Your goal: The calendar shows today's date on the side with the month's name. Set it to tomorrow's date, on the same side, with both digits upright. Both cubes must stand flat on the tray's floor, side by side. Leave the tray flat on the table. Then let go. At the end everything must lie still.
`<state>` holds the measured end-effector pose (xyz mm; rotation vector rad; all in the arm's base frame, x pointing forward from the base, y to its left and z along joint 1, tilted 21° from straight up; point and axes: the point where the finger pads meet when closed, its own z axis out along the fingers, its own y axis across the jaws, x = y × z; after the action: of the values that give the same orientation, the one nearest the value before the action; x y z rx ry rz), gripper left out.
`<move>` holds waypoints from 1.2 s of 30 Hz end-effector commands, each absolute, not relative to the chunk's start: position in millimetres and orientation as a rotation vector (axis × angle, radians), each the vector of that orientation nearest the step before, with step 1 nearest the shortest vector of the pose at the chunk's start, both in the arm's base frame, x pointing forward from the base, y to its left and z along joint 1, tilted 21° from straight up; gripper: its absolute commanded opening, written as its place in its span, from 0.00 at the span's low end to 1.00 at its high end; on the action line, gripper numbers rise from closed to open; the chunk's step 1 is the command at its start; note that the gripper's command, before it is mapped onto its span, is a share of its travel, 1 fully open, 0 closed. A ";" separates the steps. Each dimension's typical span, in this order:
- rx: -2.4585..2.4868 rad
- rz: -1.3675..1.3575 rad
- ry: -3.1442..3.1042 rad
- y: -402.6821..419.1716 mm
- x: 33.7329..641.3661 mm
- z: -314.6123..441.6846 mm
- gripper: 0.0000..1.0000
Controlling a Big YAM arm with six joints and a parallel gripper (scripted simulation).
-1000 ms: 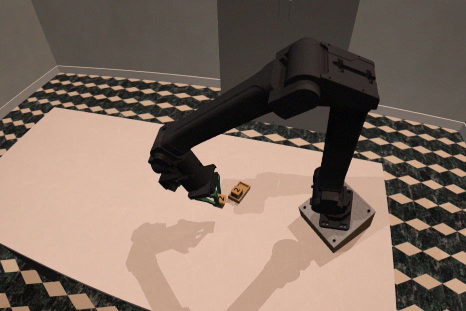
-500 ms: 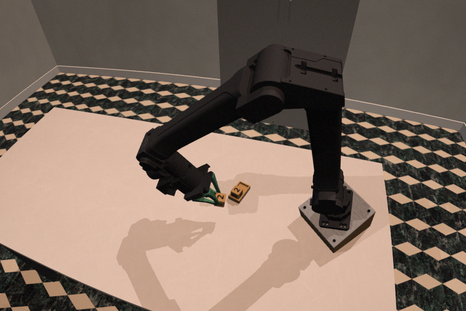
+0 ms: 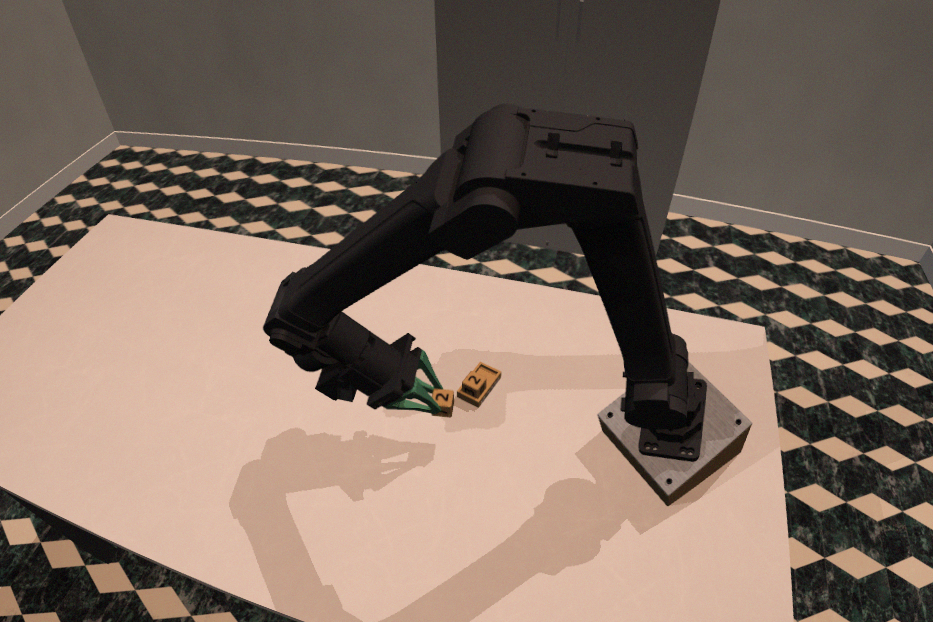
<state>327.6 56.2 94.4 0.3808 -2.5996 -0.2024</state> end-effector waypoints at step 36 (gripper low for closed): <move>0.390 -0.196 -2.599 69.8 336.9 62.9 0.26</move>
<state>336.7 62.2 75.0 0.3896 -2.6191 -0.2026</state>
